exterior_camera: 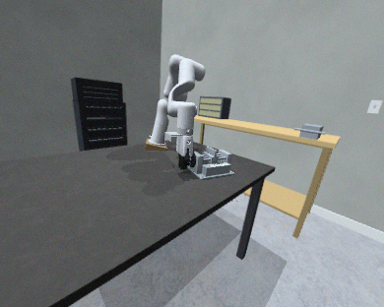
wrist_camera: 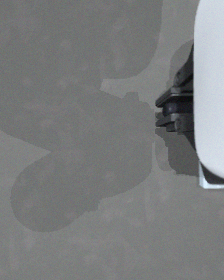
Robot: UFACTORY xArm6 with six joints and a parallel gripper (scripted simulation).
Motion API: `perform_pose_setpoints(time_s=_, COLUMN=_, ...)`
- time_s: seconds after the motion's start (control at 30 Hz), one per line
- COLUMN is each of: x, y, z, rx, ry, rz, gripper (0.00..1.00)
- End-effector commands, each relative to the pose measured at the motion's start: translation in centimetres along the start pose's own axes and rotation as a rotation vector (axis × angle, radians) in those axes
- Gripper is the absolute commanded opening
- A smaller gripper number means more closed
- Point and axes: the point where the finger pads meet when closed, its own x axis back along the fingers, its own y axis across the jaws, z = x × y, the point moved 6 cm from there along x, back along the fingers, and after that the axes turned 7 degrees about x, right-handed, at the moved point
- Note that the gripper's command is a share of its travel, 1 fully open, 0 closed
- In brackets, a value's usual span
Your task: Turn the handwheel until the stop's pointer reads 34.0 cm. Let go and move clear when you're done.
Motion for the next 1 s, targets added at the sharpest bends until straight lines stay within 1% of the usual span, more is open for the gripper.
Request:
perform_pose_setpoints(time_s=0.0, x=0.4, y=0.6, z=-0.1, rx=0.000, ry=0.001, rz=0.004, gripper=0.06)
perform_pose_setpoints(time_s=0.57, x=2.1, y=2.0, z=-0.2, rx=0.000, ry=0.001, rz=0.004, gripper=0.06)
perform_pose_setpoints(time_s=0.97, x=3.6, y=2.0, z=-0.3, rx=0.000, ry=0.001, rz=0.004, gripper=0.06)
